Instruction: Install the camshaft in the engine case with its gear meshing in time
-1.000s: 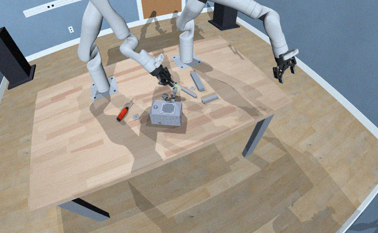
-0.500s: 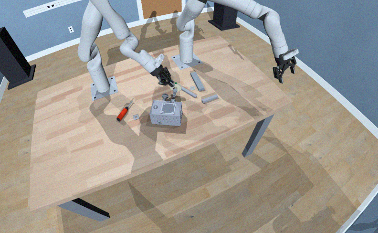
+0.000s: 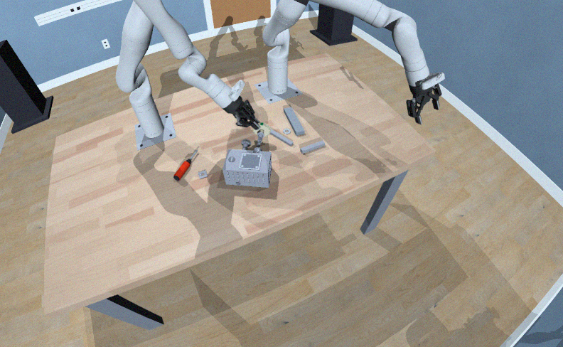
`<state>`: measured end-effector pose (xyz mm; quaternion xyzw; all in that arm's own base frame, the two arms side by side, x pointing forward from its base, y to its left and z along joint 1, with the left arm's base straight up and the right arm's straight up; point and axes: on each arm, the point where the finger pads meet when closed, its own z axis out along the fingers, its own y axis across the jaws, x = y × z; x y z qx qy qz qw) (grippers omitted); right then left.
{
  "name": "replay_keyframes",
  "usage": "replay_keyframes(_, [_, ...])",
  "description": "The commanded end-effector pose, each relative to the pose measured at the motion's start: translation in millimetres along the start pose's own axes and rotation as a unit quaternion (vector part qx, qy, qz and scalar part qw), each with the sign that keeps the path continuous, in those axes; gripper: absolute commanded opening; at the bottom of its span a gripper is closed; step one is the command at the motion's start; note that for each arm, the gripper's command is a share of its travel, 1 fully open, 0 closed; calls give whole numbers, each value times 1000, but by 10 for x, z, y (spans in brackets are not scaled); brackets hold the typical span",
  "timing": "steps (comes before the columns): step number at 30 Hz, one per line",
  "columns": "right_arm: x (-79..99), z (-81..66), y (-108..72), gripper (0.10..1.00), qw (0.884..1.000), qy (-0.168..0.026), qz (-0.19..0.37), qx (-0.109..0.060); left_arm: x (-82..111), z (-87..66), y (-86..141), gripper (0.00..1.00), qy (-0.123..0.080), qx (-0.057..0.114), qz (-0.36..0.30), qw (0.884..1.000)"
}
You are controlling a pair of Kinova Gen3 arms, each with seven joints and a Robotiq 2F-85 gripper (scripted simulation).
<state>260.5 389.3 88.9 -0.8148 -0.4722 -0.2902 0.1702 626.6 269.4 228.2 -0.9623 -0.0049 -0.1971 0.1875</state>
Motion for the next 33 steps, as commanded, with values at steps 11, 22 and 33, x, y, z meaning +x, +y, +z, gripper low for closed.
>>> replay_keyframes(11, [12, -4, 8, 170, 1000, 1, 0, 0, 10, -12, -8, 1000, 1, 0, 0, 1000])
replay_keyframes(22, [13, -4, 40, 170, 1000, 2, -1, 0, 10, -12, -8, 1000, 1, 0, 0, 1000])
replay_keyframes(33, [14, -4, 99, 170, 1000, 2, -1, 0, 10, -12, -8, 1000, 1, 0, 0, 1000])
